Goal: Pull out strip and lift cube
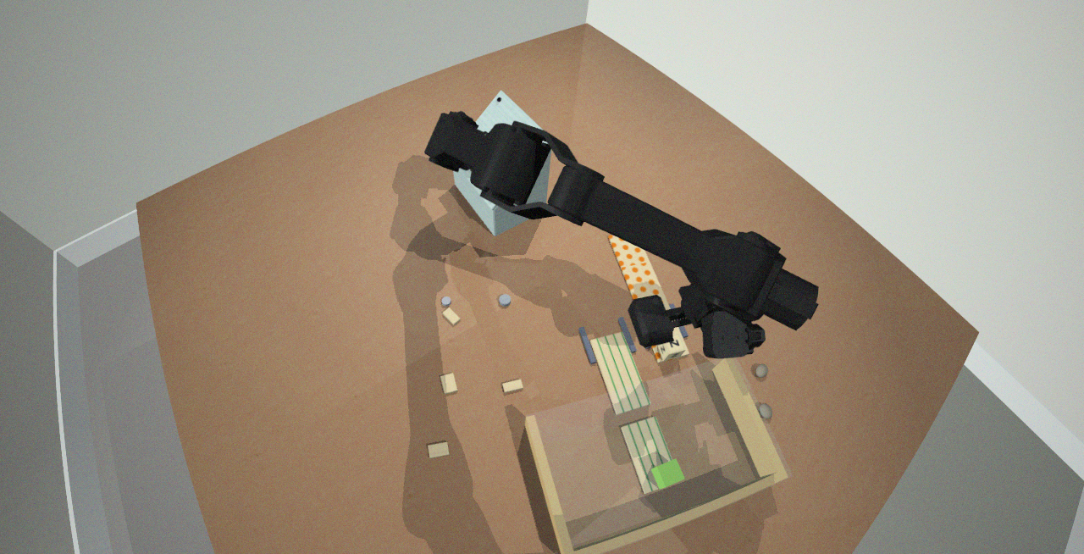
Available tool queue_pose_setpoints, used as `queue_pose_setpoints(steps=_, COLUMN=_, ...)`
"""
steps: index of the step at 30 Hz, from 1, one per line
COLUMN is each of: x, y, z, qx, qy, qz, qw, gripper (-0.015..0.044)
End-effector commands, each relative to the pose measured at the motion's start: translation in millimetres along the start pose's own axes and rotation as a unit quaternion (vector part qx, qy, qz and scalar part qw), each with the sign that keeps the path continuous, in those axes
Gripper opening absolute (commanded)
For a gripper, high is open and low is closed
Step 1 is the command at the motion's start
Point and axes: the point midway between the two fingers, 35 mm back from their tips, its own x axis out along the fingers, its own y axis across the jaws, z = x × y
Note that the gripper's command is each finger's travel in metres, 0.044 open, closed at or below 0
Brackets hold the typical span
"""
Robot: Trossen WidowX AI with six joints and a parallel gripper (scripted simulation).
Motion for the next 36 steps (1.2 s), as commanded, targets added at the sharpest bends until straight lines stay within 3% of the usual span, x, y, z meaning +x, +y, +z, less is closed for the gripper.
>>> queue_pose_setpoints(steps=1, x=5.3, y=0.1, z=2.0, qx=-0.003, qy=-0.001, qz=-0.001, qw=1.000, gripper=0.0282)
queue_pose_setpoints(steps=3, x=8.6, y=0.2, z=2.1, qx=-0.003, qy=-0.001, qz=-0.001, qw=1.000, gripper=0.0250)
queue_pose_setpoints(steps=33, x=53.5, y=-0.5, z=1.6, qx=-0.003, qy=-0.001, qz=-0.002, qw=1.000, gripper=0.0250)
queue_pose_setpoints(steps=36, x=51.1, y=-0.1, z=1.4, qx=0.000, qy=0.000, qz=-0.001, qw=1.000, gripper=0.0171)
